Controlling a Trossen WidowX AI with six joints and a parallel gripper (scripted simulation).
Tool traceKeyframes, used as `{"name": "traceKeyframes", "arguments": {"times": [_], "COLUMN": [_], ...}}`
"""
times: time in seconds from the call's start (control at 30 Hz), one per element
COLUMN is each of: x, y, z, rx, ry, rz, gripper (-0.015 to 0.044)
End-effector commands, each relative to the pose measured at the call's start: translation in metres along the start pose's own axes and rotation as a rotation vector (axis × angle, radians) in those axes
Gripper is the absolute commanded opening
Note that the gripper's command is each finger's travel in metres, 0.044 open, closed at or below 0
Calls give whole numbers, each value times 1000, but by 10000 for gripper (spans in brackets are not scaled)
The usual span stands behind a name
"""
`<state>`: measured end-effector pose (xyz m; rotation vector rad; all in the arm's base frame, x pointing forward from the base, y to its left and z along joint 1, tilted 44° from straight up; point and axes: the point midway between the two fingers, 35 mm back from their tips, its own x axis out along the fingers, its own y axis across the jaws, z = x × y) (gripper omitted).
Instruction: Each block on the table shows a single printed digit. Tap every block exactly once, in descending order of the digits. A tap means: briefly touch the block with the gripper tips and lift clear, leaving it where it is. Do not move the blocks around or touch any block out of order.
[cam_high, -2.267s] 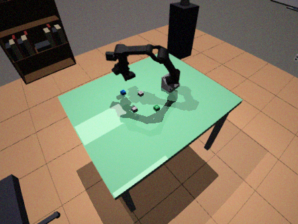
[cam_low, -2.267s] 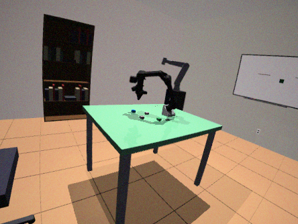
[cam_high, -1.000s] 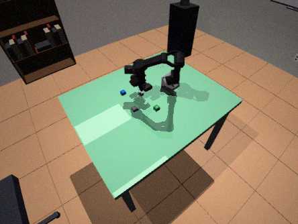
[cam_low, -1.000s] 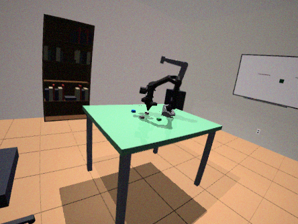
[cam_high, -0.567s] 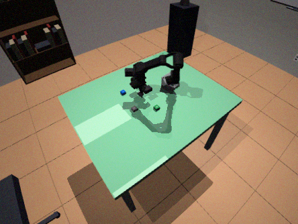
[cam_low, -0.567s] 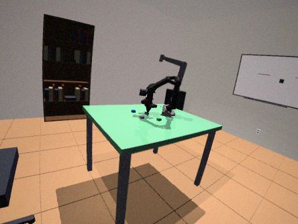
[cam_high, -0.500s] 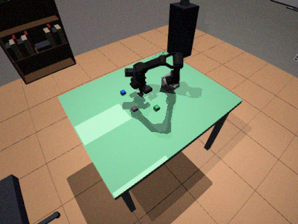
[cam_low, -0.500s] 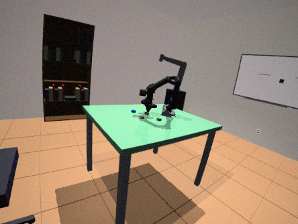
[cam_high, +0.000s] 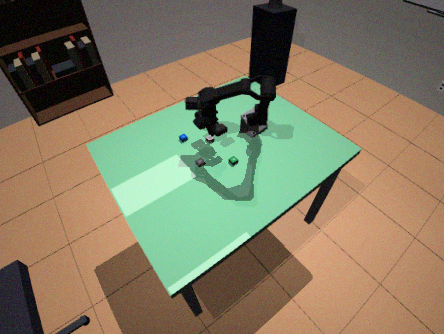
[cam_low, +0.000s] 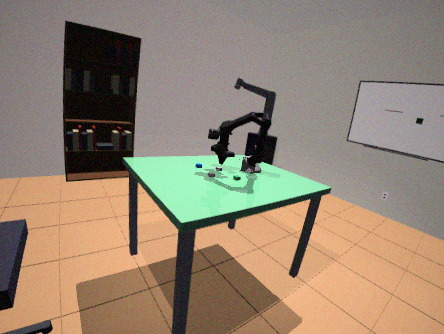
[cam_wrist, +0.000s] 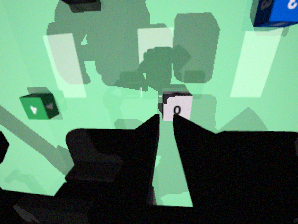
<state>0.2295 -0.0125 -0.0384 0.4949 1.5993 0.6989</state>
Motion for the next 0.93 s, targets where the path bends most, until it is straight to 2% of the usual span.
{"name": "traceKeyframes", "arguments": {"times": [0.0,0.1,0.33,0.57,0.9], "x": [-14,-25,-59,-82,-83], "y": [19,45,152,245,251], "z": [12,24,41,20,17], "rx": [-51,-59,-32,-1,1], "ry": [5,3,-10,-4,-3], "rz": [-40,-53,-36,9,13], "gripper": [151,230,400,400,400]}}
